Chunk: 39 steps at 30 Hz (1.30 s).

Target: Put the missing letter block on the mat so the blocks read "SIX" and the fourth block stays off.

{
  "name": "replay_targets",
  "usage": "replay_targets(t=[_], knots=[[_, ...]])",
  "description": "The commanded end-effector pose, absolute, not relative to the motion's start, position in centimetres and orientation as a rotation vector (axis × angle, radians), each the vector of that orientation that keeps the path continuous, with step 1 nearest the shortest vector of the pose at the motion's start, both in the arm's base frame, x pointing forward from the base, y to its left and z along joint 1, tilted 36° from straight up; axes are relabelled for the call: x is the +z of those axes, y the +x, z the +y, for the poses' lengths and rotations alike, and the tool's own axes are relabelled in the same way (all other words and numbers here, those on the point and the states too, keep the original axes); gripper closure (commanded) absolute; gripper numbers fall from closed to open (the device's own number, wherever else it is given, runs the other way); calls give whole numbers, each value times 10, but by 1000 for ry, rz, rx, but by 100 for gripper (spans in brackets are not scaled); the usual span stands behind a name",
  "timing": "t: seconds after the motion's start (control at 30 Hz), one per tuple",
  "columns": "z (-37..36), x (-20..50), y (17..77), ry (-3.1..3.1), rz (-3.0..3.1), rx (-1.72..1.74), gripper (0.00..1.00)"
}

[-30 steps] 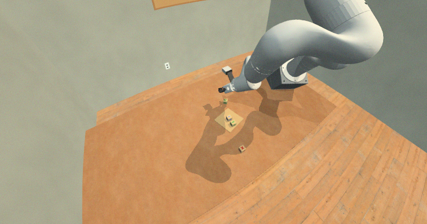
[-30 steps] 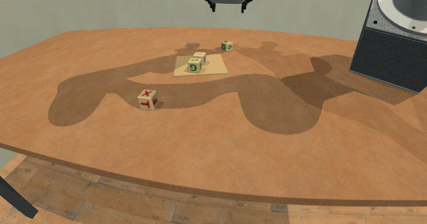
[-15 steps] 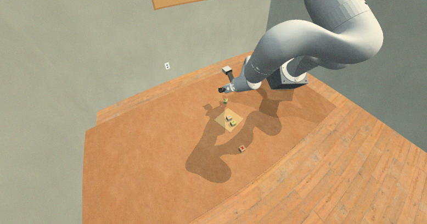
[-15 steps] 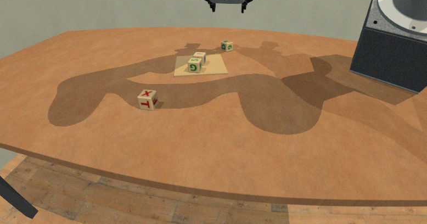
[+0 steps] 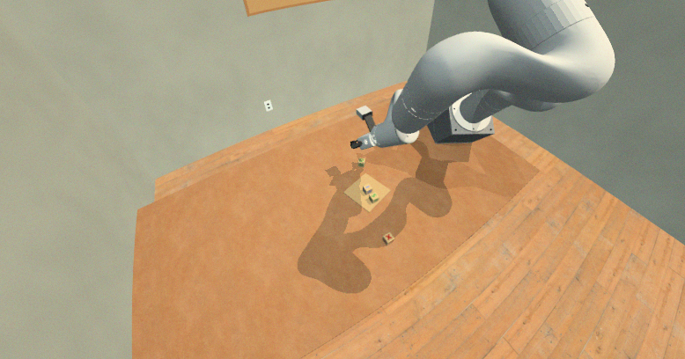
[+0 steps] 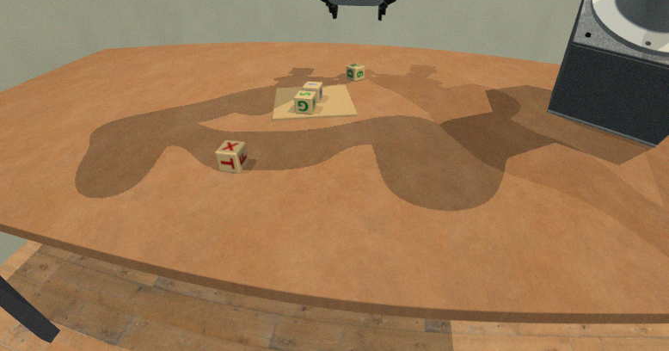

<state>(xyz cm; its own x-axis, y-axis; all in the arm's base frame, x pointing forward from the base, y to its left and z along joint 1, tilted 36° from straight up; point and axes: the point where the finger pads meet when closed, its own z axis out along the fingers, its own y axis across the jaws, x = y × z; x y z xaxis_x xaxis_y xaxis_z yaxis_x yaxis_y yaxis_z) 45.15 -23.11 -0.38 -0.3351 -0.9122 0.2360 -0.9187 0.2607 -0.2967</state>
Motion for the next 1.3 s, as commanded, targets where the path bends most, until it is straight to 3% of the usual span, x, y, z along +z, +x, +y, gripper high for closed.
replay_targets(t=[0.0,0.53,1.27], knots=[[-232,-3,452,1801,-2481,605,0],[-154,51,497,1884,-2637,316,0],[-131,68,509,1923,-2680,245,0]])
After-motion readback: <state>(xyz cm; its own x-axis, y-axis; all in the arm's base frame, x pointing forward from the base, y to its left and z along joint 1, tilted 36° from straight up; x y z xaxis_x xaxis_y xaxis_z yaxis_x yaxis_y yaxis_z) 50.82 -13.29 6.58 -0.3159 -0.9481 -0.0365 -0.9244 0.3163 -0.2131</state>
